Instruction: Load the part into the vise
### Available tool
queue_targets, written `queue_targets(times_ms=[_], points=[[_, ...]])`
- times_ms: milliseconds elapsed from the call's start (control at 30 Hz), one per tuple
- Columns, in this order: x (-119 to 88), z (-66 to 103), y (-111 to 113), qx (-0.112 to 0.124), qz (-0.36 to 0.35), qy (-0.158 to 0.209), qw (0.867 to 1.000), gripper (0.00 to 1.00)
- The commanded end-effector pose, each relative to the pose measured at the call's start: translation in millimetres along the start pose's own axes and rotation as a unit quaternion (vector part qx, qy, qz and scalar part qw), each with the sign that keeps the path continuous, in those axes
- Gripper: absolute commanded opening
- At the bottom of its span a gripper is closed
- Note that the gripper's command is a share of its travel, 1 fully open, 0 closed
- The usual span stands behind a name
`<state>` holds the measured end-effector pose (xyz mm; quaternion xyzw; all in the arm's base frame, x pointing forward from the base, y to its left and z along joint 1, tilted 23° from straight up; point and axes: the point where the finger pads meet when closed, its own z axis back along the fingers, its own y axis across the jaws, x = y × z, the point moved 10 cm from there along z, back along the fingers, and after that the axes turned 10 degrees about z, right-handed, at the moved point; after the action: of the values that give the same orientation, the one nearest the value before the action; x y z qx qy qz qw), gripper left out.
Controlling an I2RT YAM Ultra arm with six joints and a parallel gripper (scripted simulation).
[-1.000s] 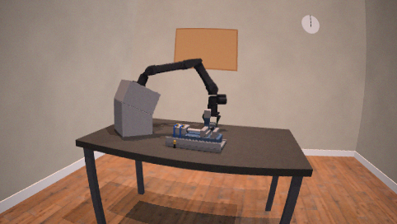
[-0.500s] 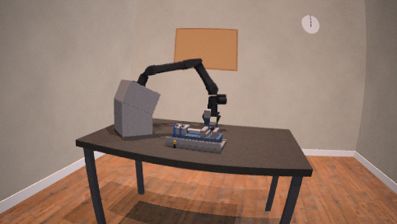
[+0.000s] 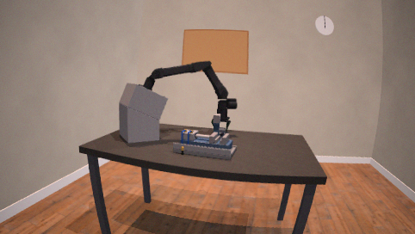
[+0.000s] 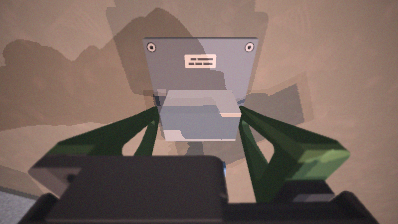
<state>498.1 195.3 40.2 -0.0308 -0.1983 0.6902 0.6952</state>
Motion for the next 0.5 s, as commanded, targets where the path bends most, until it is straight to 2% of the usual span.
queue_targets(times_ms=[0, 267, 300, 467], points=[[6.2, 0.3, -6.5, -0.013, 0.002, -0.005, 1.000, 0.81], [6.2, 0.3, -6.5, -0.013, 0.002, -0.005, 1.000, 0.81], [6.2, 0.3, -6.5, -0.013, 0.002, -0.005, 1.000, 0.00], [6.3, 0.3, -6.2, -0.012, 0.003, -0.006, 1.000, 0.00]])
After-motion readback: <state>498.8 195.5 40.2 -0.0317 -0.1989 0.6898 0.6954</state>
